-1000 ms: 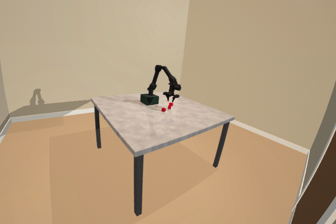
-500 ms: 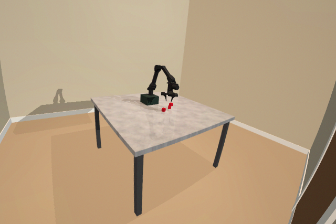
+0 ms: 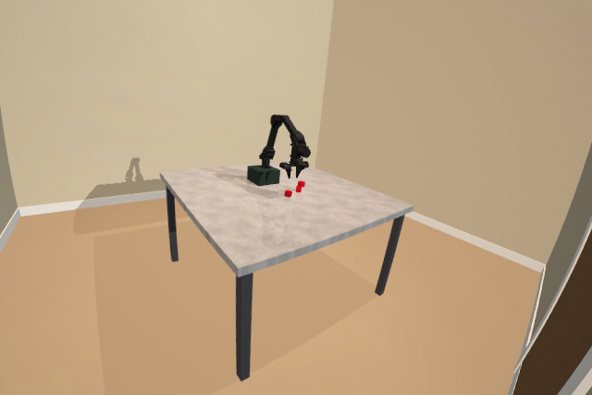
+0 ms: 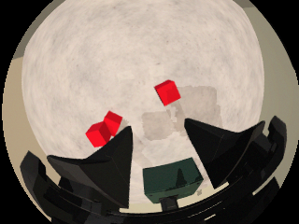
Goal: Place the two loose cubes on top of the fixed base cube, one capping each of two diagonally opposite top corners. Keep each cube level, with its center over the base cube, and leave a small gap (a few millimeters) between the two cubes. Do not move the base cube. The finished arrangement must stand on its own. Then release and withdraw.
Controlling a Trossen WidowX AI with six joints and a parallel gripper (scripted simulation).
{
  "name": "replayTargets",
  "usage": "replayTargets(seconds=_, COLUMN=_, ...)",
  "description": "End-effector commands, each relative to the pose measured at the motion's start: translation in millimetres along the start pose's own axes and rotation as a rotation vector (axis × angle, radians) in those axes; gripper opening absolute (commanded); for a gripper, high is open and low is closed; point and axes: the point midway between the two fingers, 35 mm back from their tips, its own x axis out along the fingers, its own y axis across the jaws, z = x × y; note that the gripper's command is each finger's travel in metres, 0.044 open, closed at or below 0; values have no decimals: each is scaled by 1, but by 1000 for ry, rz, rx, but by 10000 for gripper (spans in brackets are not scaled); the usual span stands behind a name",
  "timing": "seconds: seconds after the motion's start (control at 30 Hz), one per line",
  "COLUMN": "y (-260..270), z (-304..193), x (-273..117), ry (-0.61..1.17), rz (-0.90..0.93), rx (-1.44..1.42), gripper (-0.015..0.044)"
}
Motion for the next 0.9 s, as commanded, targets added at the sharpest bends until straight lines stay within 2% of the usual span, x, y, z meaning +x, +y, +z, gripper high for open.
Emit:
replayTargets(seconds=0.0, y=-33, z=11, x=-15, ry=-16, rz=-3, rx=-392, gripper=265)
replayTargets(seconds=0.5, y=-33, z=11, x=-13, ry=-16, rz=-3, rx=-392, gripper=265)
replayTargets(seconds=0.7, y=-33, z=12, x=45, ry=-16, rz=-3, rx=-392, gripper=265)
replayTargets(seconds=0.87, y=-33, z=12, x=47, ry=-16, rz=-3, rx=-392, gripper=265)
